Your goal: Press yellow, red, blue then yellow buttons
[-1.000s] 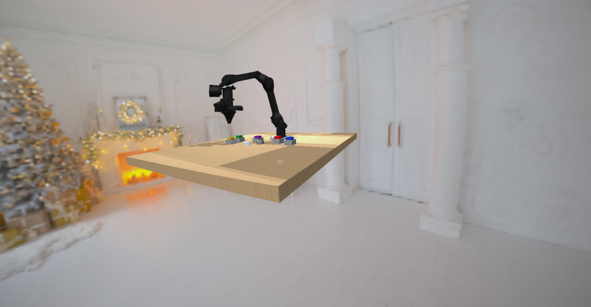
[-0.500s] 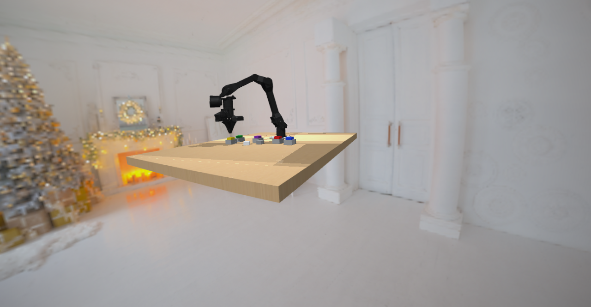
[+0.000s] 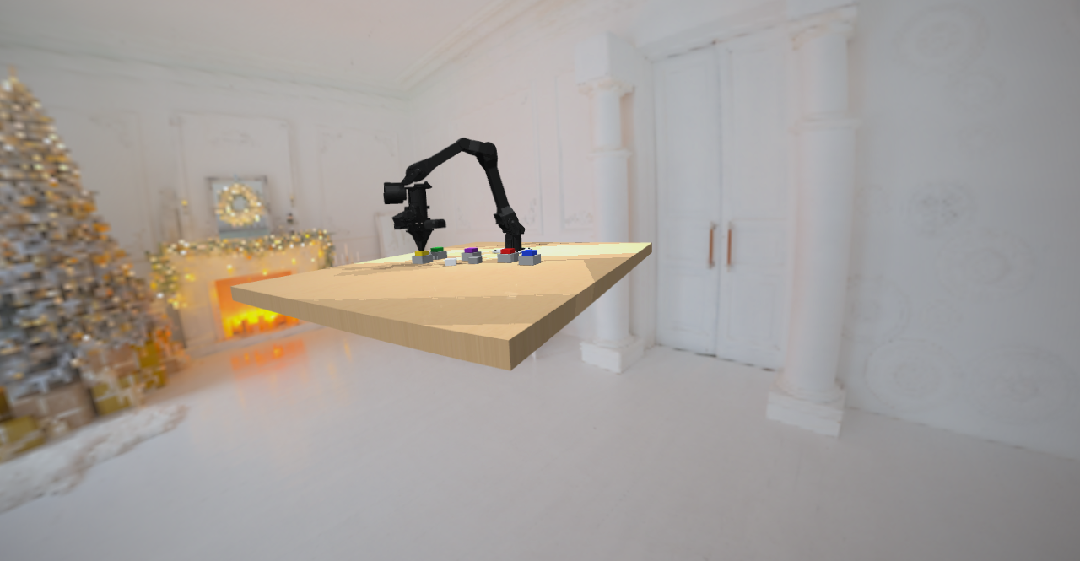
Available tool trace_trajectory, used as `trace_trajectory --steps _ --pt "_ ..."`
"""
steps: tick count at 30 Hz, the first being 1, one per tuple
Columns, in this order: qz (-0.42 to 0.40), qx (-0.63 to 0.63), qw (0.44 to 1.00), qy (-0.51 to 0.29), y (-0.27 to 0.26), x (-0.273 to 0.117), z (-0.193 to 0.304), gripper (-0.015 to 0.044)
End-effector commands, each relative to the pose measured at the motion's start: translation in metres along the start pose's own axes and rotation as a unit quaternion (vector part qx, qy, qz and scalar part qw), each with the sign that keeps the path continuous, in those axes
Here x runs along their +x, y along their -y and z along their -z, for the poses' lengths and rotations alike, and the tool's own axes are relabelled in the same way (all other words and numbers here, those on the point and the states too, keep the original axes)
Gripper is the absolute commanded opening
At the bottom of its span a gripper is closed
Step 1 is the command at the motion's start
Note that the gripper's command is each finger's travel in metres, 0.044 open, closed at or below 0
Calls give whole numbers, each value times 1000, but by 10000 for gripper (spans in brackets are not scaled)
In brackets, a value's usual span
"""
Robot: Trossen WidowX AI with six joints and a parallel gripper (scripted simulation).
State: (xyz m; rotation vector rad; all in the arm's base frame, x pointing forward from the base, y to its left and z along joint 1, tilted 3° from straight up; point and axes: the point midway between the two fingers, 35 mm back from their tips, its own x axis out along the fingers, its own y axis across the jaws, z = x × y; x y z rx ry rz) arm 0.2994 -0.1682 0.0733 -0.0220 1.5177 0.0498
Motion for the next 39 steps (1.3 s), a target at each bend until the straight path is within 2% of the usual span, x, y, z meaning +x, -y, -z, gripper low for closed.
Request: trace_trajectory --steps 1,22,26,31,34,39 --pt "-3 -1 1000 -1 -1 8 0 20" --pt "-3 -1 1000 -1 -1 8 0 20" --pt "-3 -1 1000 -1 -1 -22 0 20" --pt "-3 -1 1000 -1 -1 -25 0 20" --pt "-3 -2 1000 -1 -22 -28 -11 99" --pt "-5 -2 1000 -1 -100 -41 -35 230"
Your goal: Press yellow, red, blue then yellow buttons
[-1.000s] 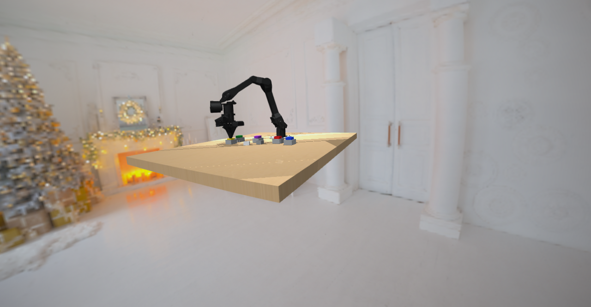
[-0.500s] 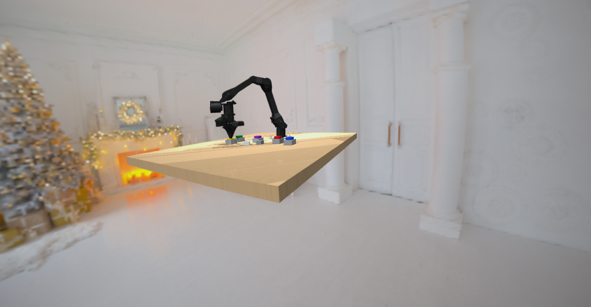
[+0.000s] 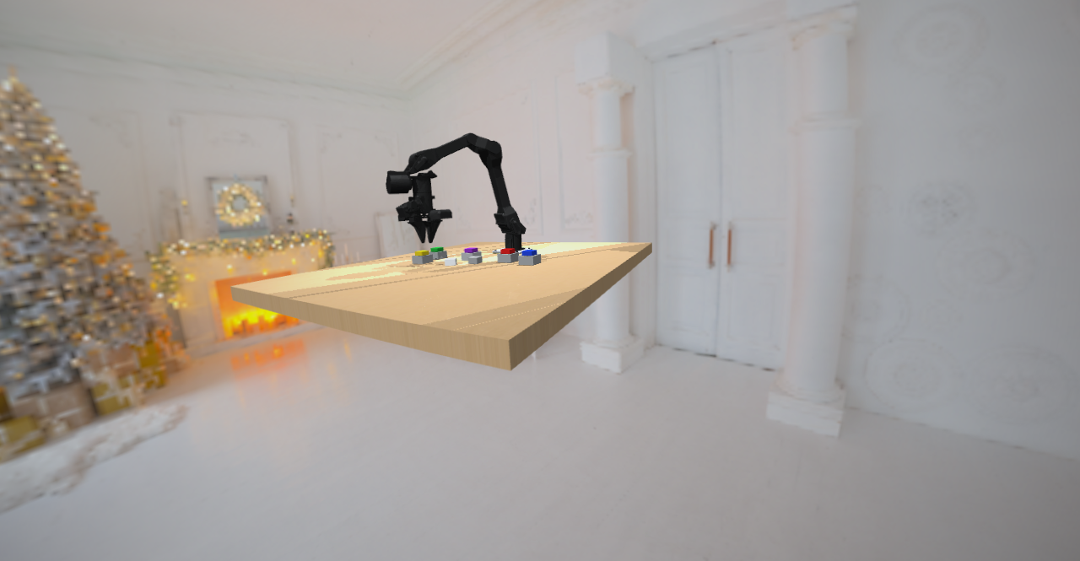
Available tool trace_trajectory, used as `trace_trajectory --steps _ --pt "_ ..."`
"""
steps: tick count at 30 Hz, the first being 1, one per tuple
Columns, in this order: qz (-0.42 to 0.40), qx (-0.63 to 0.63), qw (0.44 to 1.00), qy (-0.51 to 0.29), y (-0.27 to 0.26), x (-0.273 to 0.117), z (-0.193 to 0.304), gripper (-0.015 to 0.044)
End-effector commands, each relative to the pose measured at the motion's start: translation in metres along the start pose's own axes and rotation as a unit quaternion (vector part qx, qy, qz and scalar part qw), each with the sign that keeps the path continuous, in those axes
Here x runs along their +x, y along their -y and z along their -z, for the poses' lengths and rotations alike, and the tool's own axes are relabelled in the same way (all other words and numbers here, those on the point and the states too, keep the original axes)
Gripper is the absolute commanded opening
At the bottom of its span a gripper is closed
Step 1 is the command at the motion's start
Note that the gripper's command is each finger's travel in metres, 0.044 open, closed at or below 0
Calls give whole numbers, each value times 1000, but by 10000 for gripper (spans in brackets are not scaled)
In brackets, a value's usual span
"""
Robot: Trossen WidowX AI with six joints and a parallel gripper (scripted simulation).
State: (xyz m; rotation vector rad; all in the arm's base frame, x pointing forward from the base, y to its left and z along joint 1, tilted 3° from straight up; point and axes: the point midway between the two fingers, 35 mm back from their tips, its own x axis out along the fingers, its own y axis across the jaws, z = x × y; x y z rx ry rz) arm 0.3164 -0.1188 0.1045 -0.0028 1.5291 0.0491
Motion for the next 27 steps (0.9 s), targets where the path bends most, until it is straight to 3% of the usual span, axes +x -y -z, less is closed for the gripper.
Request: trace_trajectory --steps 1,7,19,27 --pt "0 -8 1000 4 -67 -13 -16 256" --pt "-4 -8 1000 5 -161 -28 -14 400" --pt "-17 -7 1000 2 -320 -60 67 400" --pt "-18 -7 1000 2 -328 -62 75 400"
